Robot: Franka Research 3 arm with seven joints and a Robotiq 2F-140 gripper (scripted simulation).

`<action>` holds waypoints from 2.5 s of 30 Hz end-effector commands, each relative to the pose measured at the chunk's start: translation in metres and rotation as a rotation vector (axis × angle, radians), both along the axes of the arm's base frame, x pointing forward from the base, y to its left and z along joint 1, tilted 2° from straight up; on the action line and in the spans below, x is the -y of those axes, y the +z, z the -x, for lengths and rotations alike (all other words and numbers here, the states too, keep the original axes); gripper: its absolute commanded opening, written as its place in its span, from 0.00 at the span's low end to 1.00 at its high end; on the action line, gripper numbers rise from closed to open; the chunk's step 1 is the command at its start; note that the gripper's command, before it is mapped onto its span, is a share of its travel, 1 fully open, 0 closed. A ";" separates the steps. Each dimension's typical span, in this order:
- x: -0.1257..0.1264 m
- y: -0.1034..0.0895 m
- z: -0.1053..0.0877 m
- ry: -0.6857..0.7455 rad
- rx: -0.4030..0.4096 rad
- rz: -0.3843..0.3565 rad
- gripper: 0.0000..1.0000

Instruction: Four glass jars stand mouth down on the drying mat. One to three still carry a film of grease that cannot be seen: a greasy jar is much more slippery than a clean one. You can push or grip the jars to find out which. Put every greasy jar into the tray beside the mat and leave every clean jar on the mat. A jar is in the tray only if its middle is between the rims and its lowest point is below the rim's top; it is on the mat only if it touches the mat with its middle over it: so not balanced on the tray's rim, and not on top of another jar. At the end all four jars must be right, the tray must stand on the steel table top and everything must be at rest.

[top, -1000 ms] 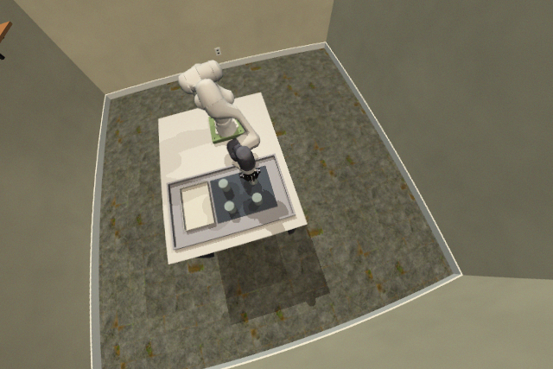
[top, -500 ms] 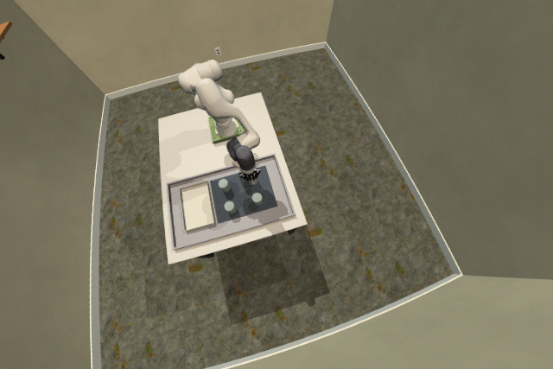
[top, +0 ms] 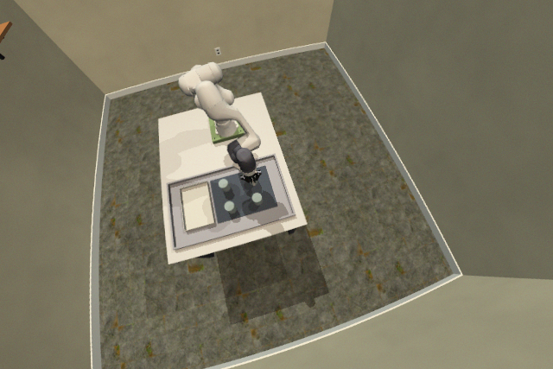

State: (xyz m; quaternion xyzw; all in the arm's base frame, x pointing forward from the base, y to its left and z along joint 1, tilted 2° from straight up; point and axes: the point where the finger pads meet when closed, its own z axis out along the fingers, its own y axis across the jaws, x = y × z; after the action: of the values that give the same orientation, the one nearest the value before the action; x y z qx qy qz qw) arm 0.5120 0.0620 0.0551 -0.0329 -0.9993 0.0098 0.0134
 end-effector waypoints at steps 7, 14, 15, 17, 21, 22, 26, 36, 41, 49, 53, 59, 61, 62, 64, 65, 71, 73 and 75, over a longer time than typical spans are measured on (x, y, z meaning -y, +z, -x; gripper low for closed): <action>0.002 -0.006 -0.014 0.000 -0.004 0.004 0.00; 0.002 -0.006 -0.014 0.000 -0.004 0.004 0.00; 0.002 -0.006 -0.014 0.000 -0.004 0.004 0.00; 0.002 -0.006 -0.014 0.000 -0.004 0.004 0.00; 0.002 -0.006 -0.014 0.000 -0.004 0.004 0.00; 0.002 -0.006 -0.014 0.000 -0.004 0.004 0.00; 0.002 -0.006 -0.014 0.000 -0.004 0.004 0.00; 0.002 -0.006 -0.014 0.000 -0.004 0.004 0.00; 0.002 -0.006 -0.014 0.000 -0.004 0.004 0.00; 0.002 -0.006 -0.014 0.000 -0.004 0.004 0.00; 0.002 -0.006 -0.014 0.000 -0.004 0.004 0.00; 0.002 -0.006 -0.014 0.000 -0.004 0.004 0.00; 0.002 -0.006 -0.014 0.000 -0.004 0.004 0.00; 0.002 -0.006 -0.014 0.000 -0.004 0.004 1.00; 0.002 -0.006 -0.014 0.000 -0.004 0.004 1.00; 0.002 -0.006 -0.014 0.000 -0.004 0.004 1.00; 0.002 -0.006 -0.014 0.000 -0.004 0.004 1.00; 0.002 -0.006 -0.014 0.000 -0.004 0.004 1.00; 0.002 -0.006 -0.014 0.000 -0.004 0.004 1.00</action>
State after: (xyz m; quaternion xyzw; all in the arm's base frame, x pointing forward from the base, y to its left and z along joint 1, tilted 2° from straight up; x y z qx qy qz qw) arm 0.5256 0.0603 0.0497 -0.0320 -0.9993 0.0106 0.0146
